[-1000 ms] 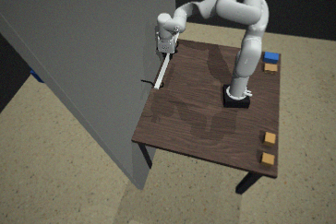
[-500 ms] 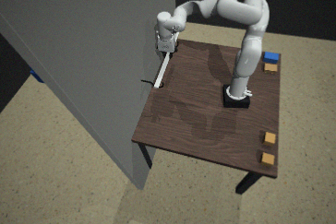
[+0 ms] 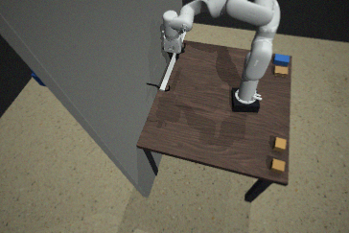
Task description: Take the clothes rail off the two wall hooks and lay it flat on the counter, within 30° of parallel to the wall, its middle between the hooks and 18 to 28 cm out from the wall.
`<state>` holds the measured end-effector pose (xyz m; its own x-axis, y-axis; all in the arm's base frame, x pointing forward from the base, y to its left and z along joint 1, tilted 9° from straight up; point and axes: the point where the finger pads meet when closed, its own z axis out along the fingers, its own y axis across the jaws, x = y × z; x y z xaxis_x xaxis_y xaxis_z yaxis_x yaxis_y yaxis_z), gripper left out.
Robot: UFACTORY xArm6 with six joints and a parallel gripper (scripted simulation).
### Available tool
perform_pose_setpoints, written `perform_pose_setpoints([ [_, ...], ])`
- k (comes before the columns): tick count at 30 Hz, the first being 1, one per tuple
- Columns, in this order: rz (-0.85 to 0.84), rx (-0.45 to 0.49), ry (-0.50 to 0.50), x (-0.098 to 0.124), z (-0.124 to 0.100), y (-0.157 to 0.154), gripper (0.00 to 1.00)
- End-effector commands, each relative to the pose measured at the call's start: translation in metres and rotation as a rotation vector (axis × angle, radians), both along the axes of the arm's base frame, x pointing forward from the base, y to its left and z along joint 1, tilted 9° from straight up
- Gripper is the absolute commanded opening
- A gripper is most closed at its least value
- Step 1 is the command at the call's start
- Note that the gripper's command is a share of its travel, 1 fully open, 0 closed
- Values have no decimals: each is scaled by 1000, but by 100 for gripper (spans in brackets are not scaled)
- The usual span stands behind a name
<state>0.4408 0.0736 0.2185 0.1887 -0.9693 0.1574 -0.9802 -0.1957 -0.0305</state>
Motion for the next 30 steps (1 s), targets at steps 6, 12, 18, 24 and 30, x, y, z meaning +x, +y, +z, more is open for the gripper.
perform_pose_setpoints([
  [6, 0, 1, -5, 1, 7, 1, 0],
  [12, 0, 1, -5, 0, 11, 2, 0],
  [18, 0, 1, -5, 0, 14, 2, 0],
  [24, 0, 1, -5, 0, 18, 3, 0],
  [30, 0, 1, -5, 0, 22, 3, 0],
])
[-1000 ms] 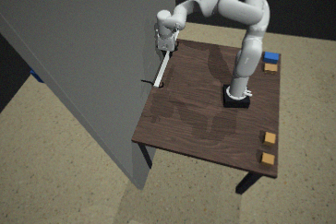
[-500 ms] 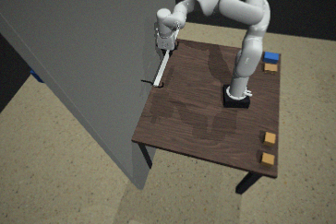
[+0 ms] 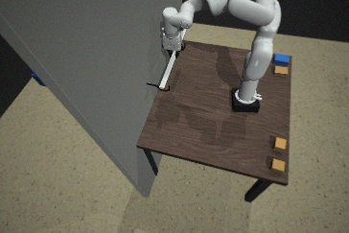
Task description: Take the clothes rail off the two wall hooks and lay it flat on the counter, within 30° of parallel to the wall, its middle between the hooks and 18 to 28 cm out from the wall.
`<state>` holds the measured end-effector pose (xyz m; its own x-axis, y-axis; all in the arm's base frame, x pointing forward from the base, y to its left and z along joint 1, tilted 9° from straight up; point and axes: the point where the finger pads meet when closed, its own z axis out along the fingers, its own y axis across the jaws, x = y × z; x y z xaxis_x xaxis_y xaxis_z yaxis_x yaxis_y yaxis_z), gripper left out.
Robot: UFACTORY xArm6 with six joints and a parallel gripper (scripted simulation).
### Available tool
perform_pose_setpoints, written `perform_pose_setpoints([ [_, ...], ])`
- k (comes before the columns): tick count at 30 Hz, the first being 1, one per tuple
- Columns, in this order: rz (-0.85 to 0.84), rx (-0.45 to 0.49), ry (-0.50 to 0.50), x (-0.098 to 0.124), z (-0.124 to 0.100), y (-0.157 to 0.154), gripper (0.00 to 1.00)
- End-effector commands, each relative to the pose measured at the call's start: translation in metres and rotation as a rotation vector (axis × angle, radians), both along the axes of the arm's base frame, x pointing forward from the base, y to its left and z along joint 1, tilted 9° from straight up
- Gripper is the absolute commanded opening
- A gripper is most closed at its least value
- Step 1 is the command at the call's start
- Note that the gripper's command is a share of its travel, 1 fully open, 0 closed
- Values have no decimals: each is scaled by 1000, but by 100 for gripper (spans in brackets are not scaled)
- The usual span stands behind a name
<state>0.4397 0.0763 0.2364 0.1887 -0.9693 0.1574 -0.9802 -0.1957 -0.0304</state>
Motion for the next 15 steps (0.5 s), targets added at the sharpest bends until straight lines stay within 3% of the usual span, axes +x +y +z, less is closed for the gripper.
perform_pose_setpoints([
  [1, 0, 1, -5, 1, 4, 1, 0],
  [15, 0, 1, -5, 0, 12, 2, 0],
])
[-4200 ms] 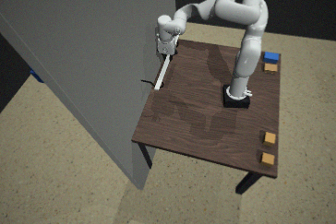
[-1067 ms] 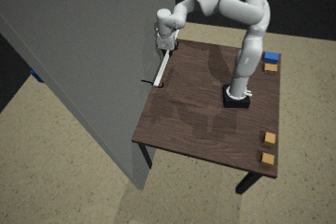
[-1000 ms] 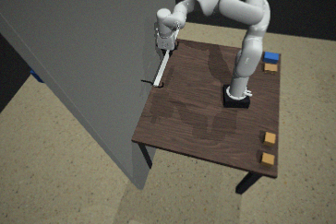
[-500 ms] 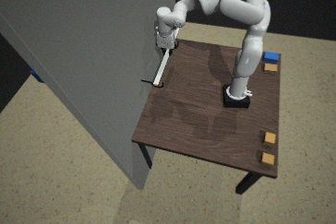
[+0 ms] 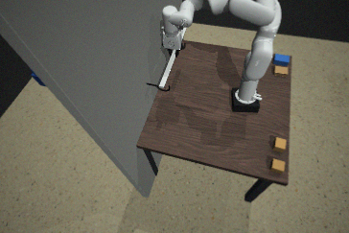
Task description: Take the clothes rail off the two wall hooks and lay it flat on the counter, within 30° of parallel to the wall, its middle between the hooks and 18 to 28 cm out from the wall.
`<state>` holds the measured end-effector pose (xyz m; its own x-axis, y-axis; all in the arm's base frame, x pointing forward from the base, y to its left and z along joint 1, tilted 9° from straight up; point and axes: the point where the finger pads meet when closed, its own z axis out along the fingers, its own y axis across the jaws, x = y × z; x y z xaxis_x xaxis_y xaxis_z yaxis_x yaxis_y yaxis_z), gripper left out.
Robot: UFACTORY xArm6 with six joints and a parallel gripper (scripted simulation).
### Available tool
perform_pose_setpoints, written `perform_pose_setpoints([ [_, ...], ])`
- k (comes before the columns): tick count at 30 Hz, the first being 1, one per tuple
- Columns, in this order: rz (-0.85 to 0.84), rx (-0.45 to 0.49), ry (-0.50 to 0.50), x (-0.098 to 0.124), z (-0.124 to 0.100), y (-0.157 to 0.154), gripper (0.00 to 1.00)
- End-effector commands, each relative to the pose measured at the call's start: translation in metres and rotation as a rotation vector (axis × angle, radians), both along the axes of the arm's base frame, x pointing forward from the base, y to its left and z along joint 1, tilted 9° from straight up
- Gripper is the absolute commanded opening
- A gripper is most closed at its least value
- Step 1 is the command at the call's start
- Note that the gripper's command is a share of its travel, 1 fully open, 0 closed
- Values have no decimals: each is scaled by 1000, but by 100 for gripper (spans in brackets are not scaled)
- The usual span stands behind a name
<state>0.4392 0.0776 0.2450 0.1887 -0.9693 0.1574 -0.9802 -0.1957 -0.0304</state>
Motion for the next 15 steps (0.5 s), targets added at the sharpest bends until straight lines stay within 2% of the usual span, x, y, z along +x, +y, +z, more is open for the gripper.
perform_pose_setpoints([
  [1, 0, 1, -5, 1, 5, 1, 0],
  [15, 0, 1, -5, 0, 13, 2, 0],
])
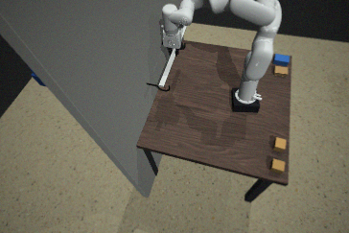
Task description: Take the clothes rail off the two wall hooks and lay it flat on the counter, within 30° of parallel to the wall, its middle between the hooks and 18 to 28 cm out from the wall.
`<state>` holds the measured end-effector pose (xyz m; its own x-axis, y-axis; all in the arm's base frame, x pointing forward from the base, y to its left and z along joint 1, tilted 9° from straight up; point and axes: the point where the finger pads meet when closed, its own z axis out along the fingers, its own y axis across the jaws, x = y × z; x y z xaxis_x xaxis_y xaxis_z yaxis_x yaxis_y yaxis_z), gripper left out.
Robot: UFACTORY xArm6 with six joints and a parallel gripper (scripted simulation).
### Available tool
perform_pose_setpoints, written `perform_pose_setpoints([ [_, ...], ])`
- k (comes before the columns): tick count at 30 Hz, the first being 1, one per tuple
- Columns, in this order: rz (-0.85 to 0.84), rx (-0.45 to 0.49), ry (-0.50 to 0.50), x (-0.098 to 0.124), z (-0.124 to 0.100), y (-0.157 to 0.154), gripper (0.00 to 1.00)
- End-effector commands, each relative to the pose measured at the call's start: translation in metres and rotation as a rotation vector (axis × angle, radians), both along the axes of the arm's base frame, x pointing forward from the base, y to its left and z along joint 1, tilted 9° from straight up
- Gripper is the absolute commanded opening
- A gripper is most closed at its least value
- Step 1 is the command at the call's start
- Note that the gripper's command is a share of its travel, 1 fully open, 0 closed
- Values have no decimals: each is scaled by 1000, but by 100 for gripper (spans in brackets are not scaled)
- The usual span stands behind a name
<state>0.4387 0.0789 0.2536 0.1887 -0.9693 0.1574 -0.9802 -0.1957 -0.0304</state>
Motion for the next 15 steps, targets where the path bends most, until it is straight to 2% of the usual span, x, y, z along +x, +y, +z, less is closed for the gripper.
perform_pose_setpoints([
  [1, 0, 1, -5, 1, 5, 1, 0],
  [15, 0, 1, -5, 0, 12, 2, 0],
])
